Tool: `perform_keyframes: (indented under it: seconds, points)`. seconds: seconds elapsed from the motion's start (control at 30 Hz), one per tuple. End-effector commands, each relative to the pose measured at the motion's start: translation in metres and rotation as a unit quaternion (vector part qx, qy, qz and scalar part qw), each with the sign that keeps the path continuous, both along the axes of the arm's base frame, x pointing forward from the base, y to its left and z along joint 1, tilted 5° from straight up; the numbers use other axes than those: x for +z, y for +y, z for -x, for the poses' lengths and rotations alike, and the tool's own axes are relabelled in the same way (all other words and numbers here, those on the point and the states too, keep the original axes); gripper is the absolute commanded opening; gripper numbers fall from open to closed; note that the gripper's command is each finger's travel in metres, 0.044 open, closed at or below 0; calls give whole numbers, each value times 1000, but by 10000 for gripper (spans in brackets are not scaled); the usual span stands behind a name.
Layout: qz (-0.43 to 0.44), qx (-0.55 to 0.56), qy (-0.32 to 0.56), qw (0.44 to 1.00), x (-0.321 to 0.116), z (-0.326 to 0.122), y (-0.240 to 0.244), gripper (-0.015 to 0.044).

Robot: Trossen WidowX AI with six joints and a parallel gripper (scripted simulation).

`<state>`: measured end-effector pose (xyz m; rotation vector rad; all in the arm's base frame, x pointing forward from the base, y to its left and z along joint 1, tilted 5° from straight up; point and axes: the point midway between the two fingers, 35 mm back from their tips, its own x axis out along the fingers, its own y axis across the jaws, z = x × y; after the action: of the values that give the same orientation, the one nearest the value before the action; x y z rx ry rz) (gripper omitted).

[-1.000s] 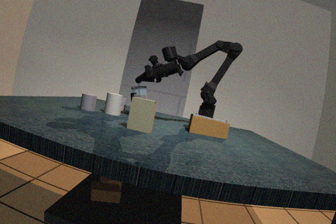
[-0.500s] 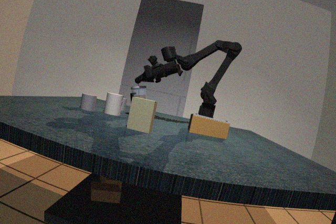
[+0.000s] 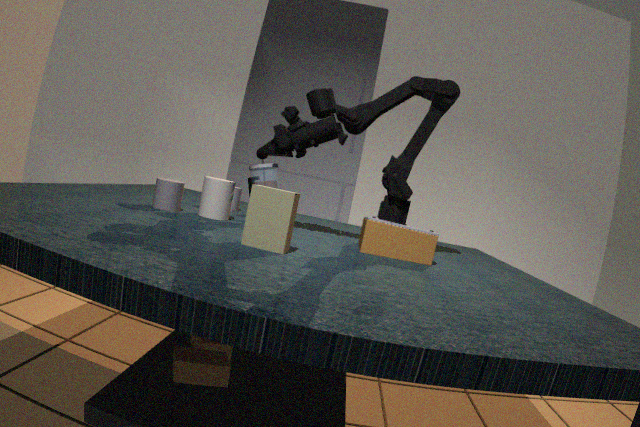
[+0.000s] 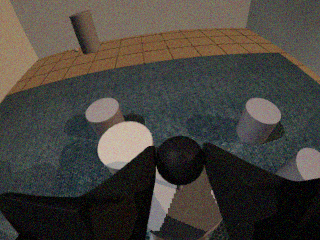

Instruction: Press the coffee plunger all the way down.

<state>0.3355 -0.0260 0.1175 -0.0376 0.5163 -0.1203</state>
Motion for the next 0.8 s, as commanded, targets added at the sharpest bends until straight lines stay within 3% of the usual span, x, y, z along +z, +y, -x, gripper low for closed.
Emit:
perform_keyframes:
  seconds: [0.0, 0.33, 0.6, 0.77]
  points:
    - [0, 0, 1, 1000, 0, 0, 0, 177]
    - [0, 0, 1, 1000, 0, 0, 0, 440]
    - [4, 8, -10, 1000, 14, 0, 6, 440]
    - [3, 6, -1, 1000, 47, 21, 11, 440]
